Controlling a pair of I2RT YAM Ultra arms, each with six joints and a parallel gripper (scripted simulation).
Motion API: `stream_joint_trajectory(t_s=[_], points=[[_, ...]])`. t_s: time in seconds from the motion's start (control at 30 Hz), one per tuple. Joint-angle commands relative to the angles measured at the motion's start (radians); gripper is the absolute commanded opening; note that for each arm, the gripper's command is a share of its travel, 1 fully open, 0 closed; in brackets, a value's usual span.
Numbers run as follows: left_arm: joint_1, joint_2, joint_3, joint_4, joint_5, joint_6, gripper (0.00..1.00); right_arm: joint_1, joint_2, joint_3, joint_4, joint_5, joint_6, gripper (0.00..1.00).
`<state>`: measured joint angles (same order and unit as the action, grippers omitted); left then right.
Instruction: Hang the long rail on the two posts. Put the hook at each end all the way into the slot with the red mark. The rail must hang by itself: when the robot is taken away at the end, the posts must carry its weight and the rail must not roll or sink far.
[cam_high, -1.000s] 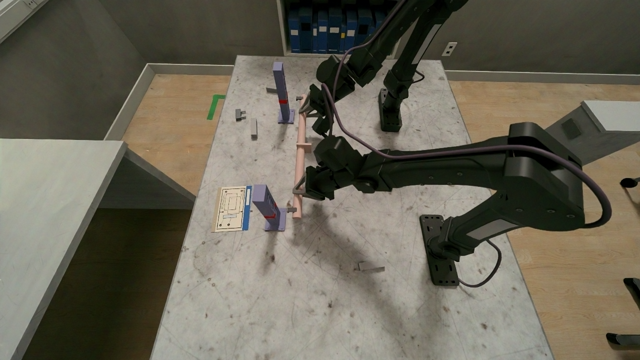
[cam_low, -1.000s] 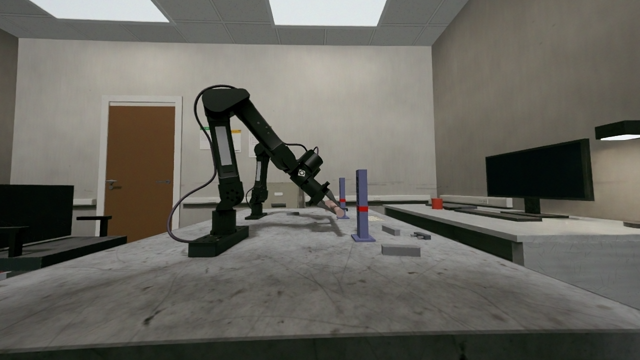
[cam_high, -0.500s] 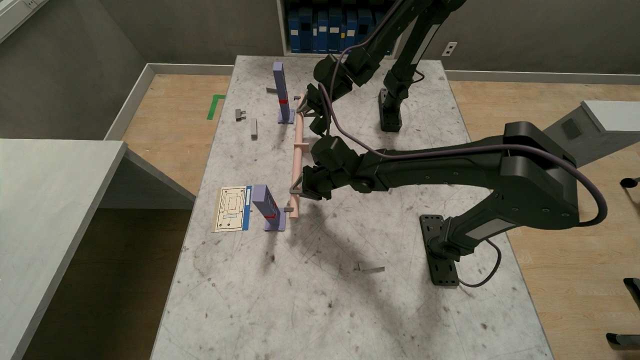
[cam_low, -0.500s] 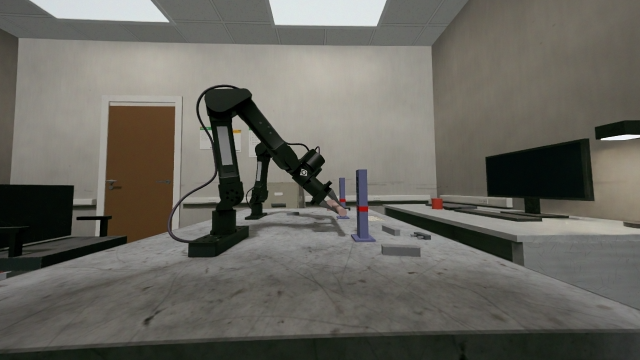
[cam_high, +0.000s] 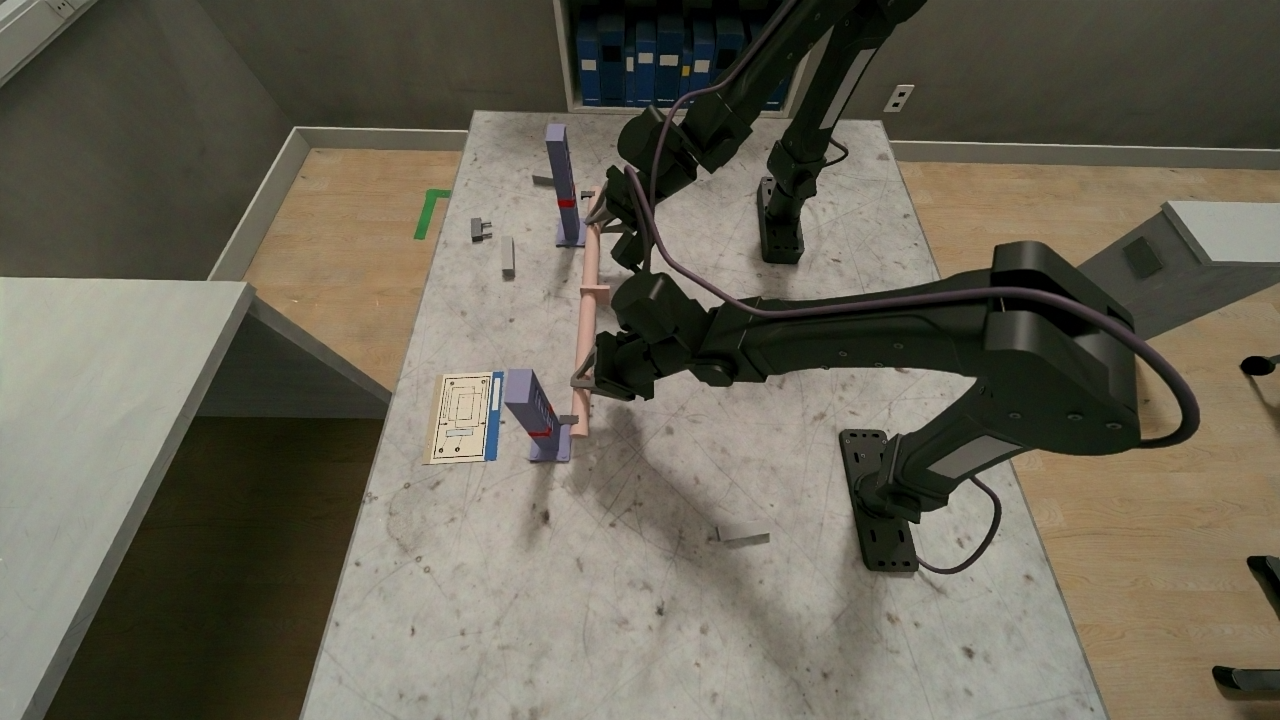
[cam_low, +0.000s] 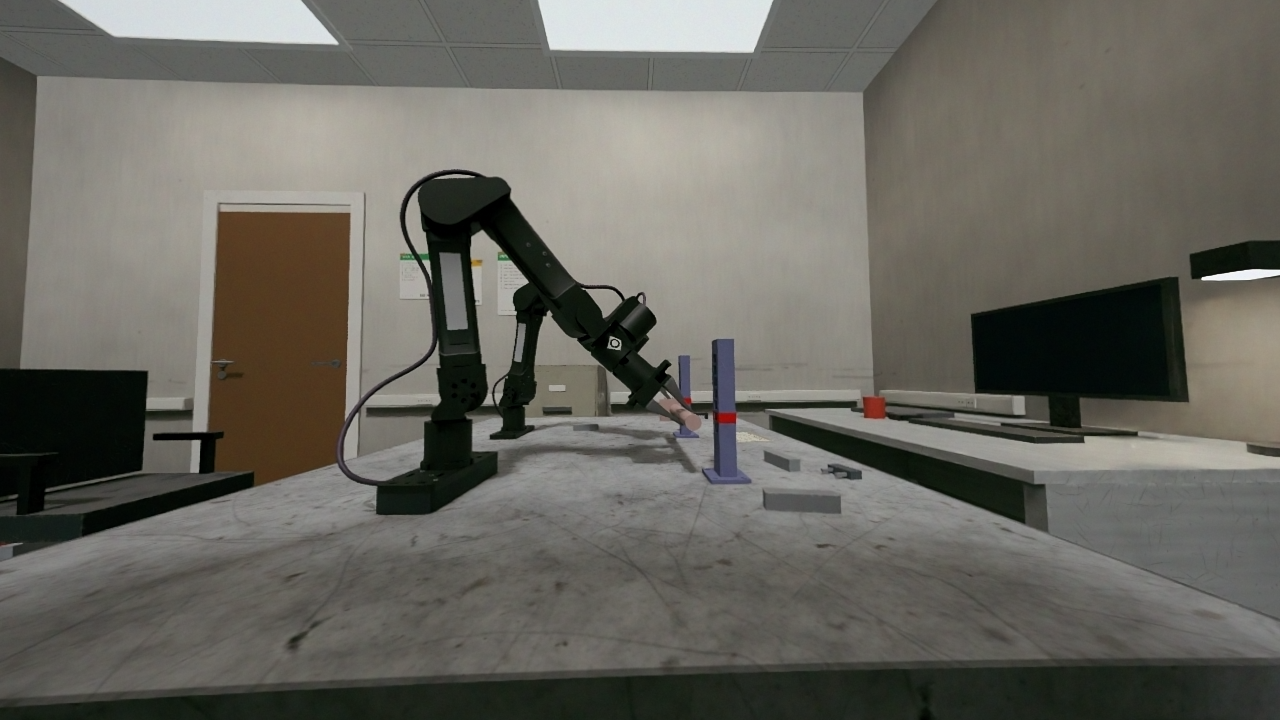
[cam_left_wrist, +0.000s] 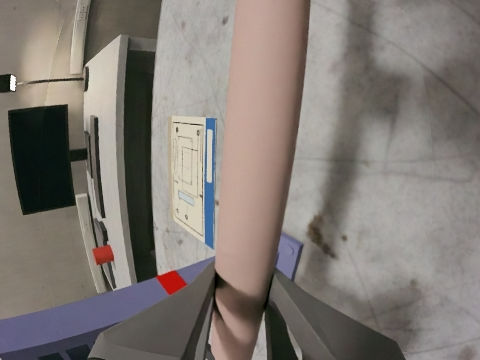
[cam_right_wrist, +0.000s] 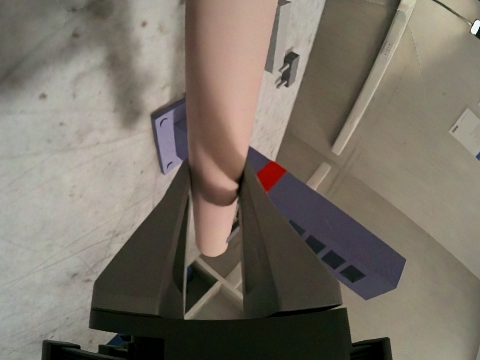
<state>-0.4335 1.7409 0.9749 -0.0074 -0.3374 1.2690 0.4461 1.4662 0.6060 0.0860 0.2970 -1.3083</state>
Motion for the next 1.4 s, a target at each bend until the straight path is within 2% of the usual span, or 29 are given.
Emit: stream_joint_trajectory(t_s=[0.0,1.37], points=[[0.012,-0.011,0.041,0.028,-0.004,0.015,0.19,-0.013,-0.003,0.048,0.034,0.008,-0.012,0.19],[0.042,0.070,0.146,0.010,0.015,0.035,0.19,-0.049,0.090,0.137,0.047,-0.023,-0.037,0.19]])
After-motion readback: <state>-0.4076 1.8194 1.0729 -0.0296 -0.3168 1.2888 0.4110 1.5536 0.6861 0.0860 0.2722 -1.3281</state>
